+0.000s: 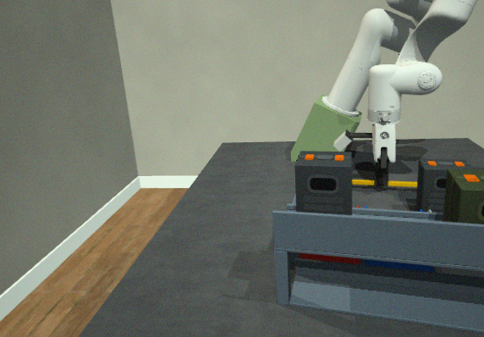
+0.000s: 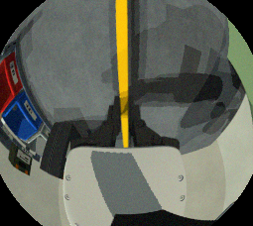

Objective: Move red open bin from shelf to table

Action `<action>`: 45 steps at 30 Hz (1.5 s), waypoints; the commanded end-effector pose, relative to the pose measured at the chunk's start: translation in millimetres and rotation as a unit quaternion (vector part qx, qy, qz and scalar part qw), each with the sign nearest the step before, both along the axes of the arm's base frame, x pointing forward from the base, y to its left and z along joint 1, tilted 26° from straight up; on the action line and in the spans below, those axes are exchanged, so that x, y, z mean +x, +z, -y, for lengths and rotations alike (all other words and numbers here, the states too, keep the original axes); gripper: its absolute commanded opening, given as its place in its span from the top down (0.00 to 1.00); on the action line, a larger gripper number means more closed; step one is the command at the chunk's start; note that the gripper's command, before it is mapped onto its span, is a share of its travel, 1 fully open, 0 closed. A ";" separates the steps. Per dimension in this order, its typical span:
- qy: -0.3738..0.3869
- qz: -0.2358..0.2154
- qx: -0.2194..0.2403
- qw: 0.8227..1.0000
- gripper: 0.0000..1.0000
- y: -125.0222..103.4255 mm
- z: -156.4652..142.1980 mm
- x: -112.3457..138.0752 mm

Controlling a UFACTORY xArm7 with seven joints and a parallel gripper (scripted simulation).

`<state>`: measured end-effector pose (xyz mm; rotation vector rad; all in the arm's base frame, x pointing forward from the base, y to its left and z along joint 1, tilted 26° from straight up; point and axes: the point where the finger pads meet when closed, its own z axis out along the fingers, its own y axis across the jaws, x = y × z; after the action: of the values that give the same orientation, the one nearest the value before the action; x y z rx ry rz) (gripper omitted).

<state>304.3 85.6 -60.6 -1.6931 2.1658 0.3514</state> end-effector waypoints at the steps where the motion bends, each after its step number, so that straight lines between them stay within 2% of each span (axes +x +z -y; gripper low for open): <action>1: -0.001 0.002 0.000 1.000 1.00 -0.4 0.4 1.2; 8: -0.001 0.002 0.000 1.000 1.00 -11.0 -4.4 2.8; 20: -0.001 0.002 0.000 1.000 1.00 -11.0 -4.4 2.8; 21: -0.001 0.002 0.000 1.000 0.00 -10.8 -4.3 2.8; 45: -0.001 0.002 0.000 1.000 0.00 -10.8 -4.3 2.8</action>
<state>306.3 90.5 -71.8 -1.6923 2.1651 0.3498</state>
